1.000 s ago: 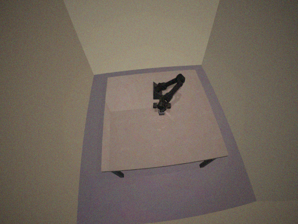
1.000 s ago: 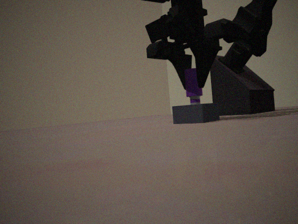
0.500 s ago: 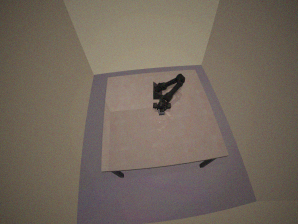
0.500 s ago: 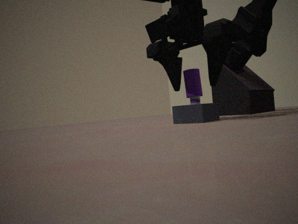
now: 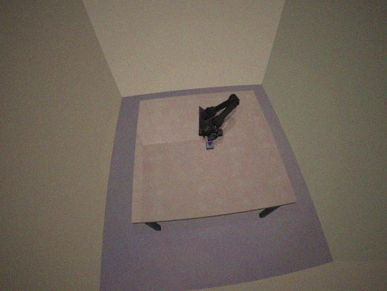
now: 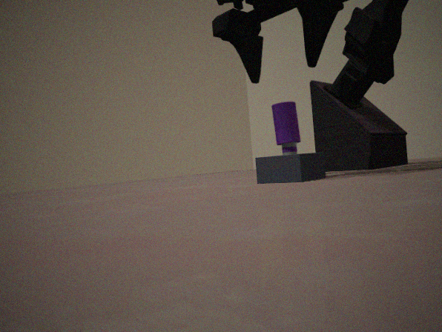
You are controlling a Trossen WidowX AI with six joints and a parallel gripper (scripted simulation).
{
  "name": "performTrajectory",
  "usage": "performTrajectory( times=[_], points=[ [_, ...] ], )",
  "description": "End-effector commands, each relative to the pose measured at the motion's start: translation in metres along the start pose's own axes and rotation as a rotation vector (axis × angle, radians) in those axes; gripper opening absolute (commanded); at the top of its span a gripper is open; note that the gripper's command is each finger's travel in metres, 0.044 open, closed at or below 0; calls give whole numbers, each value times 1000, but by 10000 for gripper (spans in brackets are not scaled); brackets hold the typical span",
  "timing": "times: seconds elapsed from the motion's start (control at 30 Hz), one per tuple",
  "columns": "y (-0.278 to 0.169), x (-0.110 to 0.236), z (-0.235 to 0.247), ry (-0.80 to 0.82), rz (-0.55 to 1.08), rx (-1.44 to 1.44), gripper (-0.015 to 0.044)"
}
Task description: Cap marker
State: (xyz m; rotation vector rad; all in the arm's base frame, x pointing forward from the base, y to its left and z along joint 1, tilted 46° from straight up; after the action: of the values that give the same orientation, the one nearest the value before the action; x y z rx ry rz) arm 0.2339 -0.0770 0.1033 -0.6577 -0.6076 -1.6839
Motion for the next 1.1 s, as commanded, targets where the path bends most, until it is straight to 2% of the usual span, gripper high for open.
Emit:
performTrajectory(
  times=[0.0, 0.07, 0.5, 1.07],
  points=[
    [-1, 0, -1, -1, 4, 78, 387],
    [-1, -5, -2, 1, 4, 150, 335],
    [-1, -5, -2, 1, 4, 150, 0],
    [-1, -10, -2, 1, 4, 150, 0]
  ],
)
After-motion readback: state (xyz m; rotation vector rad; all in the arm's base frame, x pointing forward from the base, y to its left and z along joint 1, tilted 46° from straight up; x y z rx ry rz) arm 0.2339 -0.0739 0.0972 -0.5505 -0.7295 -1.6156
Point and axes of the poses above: the point midway between the two fingers, 35 mm back from their tips, its own x axis back along the fingers, its own z axis across the jaws, y = z × x, the point moved 5 cm from there along x, back along the fingers, and after that the axes turned 4 degrees about x, right-handed, at the moved point
